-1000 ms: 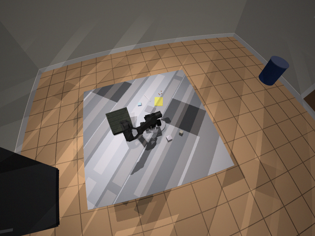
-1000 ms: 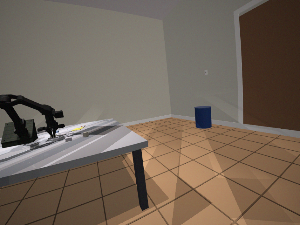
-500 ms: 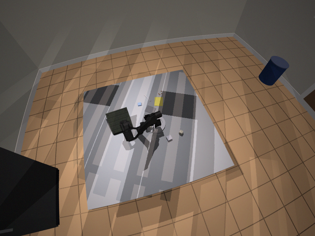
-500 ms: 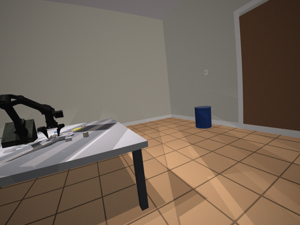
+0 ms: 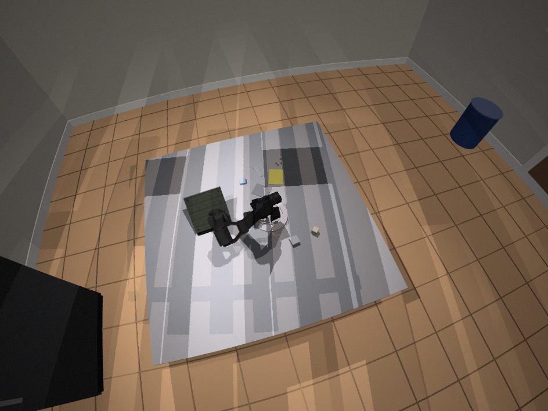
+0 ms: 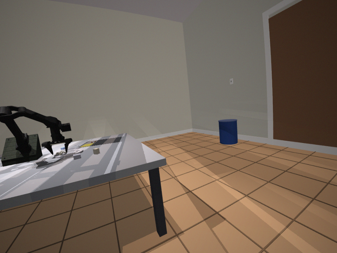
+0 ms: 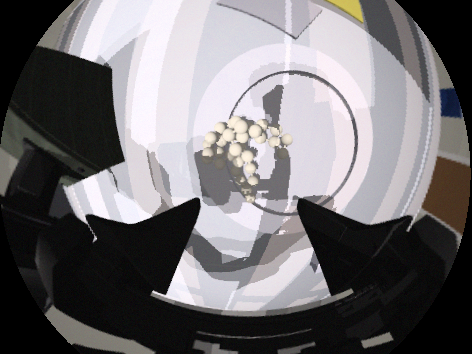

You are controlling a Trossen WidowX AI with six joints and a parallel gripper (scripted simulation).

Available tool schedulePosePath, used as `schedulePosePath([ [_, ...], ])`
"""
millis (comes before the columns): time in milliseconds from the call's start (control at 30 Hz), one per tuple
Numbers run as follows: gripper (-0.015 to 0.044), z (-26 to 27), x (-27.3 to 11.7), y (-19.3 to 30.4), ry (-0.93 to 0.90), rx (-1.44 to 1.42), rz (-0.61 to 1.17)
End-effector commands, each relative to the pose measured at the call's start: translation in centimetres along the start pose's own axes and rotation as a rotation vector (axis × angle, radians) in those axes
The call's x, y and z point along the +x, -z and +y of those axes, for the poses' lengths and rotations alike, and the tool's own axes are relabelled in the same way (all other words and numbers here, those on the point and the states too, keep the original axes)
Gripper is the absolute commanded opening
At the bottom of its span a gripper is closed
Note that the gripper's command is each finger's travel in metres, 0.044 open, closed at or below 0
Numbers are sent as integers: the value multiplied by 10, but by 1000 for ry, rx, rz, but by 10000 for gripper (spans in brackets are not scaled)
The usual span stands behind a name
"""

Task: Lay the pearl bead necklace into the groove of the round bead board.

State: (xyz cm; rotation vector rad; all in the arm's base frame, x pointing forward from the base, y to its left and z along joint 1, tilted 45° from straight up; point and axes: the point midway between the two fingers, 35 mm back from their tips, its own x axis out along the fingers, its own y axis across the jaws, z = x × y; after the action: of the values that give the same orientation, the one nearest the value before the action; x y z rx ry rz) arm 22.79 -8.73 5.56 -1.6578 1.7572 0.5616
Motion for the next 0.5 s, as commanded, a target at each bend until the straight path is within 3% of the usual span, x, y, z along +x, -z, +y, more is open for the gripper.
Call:
schedulePosePath([
  [0, 440, 0, -1, 0, 1, 6, -3],
  [67, 440, 0, -1, 0, 1, 6, -3],
  [167, 361, 0, -2, 0, 1, 143, -3],
  [467, 125, -1, -11, 0, -1, 983, -5],
])
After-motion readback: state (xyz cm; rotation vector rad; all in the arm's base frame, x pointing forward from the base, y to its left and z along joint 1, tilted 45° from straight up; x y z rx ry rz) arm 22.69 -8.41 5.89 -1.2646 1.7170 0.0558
